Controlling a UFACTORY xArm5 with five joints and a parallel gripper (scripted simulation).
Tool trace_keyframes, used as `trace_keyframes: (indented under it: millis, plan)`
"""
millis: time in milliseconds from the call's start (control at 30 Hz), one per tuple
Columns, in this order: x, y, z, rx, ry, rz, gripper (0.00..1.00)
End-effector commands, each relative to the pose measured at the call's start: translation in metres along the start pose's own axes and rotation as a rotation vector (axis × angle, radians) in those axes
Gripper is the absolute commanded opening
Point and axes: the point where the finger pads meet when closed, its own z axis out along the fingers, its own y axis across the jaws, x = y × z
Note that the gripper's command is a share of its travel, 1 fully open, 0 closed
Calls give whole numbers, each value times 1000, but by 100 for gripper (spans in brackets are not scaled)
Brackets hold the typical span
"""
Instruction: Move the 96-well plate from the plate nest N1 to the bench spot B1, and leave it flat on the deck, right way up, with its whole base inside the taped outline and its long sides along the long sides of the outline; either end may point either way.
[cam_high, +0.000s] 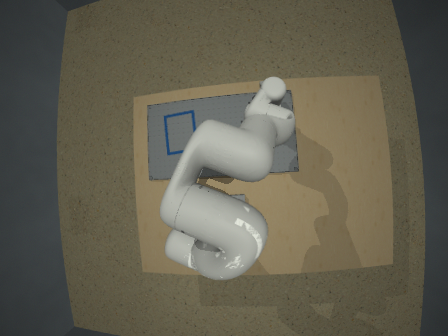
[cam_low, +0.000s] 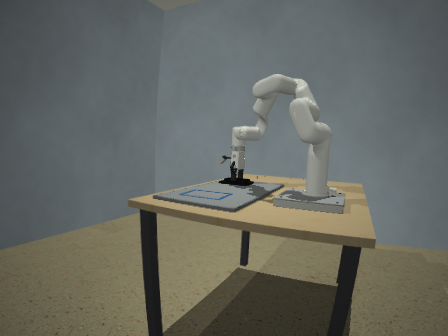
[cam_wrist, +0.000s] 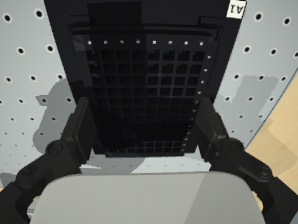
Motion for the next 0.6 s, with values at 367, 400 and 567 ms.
trace_keyframes:
  millis: [367,400,567]
  plan:
    - [1,1,-8,-2,4,0,0]
    - [1,1,-8,-2,4,0,0]
    - [1,1,-12,-2,4,0,0]
